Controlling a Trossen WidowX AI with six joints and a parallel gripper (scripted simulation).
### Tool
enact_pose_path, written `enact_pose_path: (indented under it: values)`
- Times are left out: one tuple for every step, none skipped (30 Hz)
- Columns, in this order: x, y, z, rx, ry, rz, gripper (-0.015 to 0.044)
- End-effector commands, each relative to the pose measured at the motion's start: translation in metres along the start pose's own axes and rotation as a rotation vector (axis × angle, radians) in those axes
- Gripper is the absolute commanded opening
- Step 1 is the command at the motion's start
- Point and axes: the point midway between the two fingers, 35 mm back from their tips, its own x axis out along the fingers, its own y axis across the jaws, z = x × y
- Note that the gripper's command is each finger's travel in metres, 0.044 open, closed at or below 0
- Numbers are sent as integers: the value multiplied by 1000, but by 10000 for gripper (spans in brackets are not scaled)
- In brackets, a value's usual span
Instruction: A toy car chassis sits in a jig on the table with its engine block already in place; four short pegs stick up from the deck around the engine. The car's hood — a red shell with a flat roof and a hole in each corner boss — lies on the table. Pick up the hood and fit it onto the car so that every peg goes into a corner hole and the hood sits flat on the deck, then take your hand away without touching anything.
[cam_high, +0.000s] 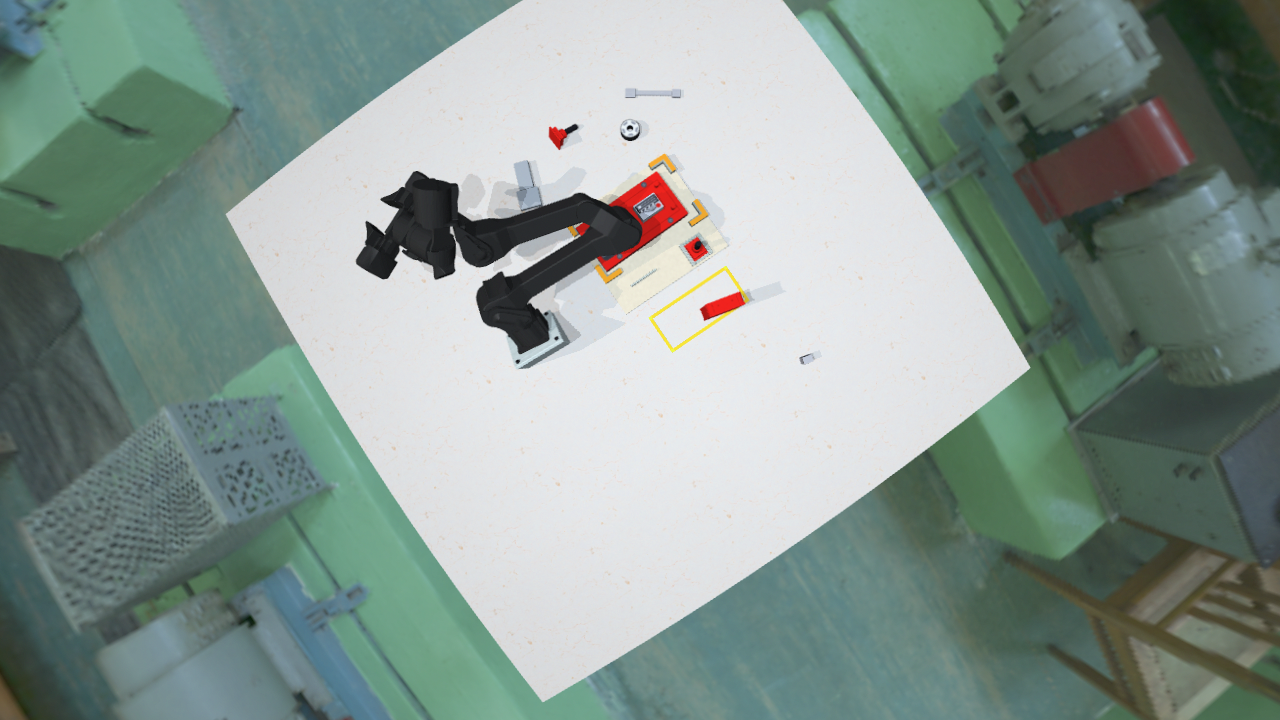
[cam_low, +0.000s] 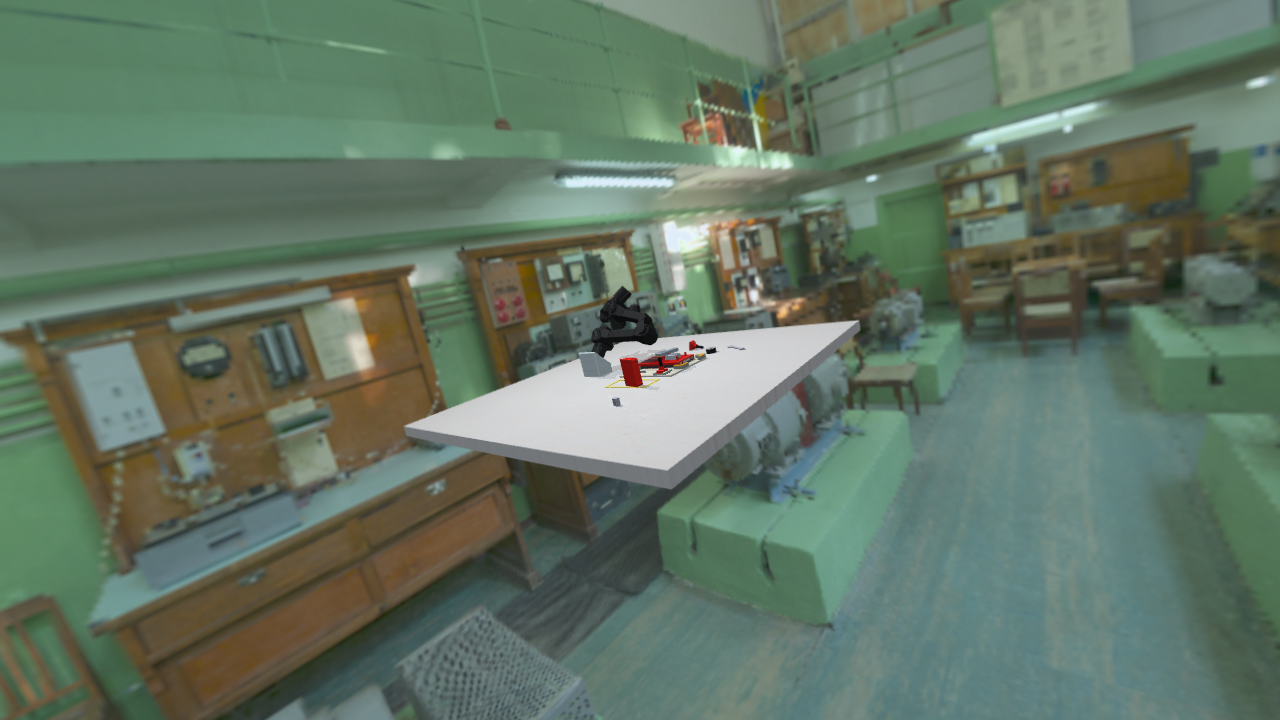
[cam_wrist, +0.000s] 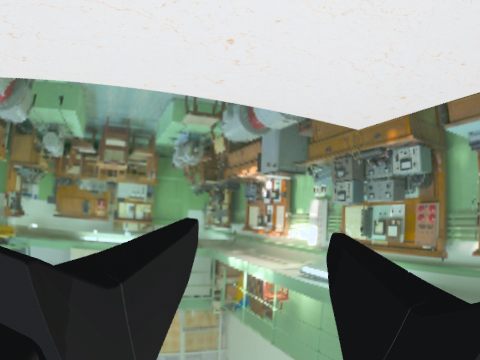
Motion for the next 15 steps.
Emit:
enact_pose_path:
  values:
    - [0, -1, -1, -9, 2, -8, 194]
    - [1, -6, -4, -34, 7, -31, 167]
    - [1, -13, -8, -77, 17, -69, 141]
    - [2, -21, -14, -129, 31, -114, 115]
    - [2, -30, -19, -181, 47, -160, 89]
    - [1, -39, -24, -232, 65, -205, 62]
    - [0, -48, -30, -284, 84, -250, 36]
    - [-1, -57, -35, -334, 106, -294, 10]
    - [-3, -67, -40, -385, 130, -338, 0]
    - [-6, -76, -45, -435, 155, -381, 0]
    - [-8, -85, -50, -483, 182, -423, 0]
    - [-12, -94, -55, -531, 210, -465, 0]
    - [-16, -103, -60, -579, 240, -505, 0]
    - [-20, -113, -64, -626, 272, -545, 0]
    - [-25, -122, -69, -672, 306, -585, 0]
